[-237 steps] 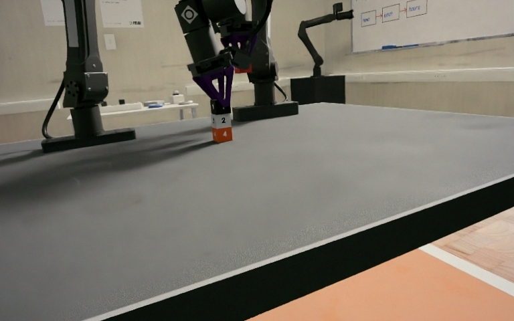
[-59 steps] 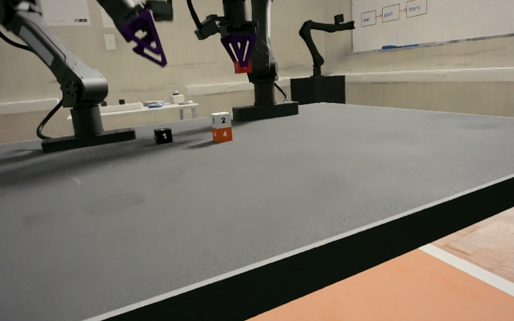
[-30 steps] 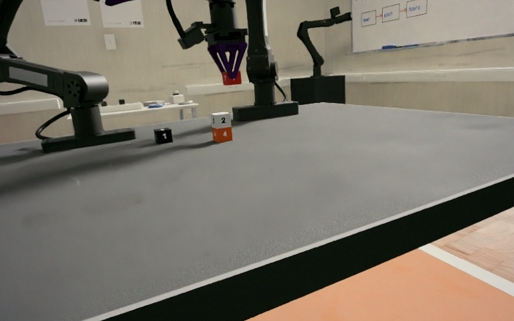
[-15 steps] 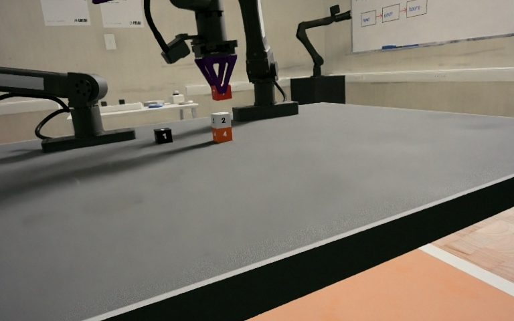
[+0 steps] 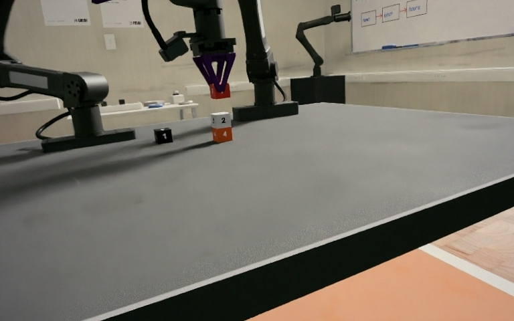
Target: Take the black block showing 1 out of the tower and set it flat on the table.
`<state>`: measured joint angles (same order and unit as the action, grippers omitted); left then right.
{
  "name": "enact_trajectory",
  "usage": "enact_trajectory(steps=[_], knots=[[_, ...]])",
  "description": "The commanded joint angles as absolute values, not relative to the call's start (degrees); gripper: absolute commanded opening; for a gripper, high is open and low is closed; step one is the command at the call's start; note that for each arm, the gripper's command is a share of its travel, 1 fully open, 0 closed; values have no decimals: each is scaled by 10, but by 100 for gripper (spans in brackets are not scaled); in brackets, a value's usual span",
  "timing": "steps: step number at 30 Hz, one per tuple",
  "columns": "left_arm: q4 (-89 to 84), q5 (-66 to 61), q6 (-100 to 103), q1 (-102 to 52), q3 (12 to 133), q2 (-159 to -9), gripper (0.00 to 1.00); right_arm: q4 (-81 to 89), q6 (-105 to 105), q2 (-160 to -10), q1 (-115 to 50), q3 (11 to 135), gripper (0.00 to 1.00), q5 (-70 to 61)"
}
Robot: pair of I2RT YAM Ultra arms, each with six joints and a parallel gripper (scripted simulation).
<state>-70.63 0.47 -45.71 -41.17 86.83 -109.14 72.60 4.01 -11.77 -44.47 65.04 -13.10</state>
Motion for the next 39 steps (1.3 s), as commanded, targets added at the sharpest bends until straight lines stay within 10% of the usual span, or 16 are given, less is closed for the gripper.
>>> enact_trajectory(steps=[1, 39], knots=[[-709, 4, -451, -415, 891, -1095, 27, 754, 62, -141, -376, 679, 100, -183], [-666, 4, -454, -416, 855, -1105, 27, 794, 93, -156, -159, 714, 100, -240]])
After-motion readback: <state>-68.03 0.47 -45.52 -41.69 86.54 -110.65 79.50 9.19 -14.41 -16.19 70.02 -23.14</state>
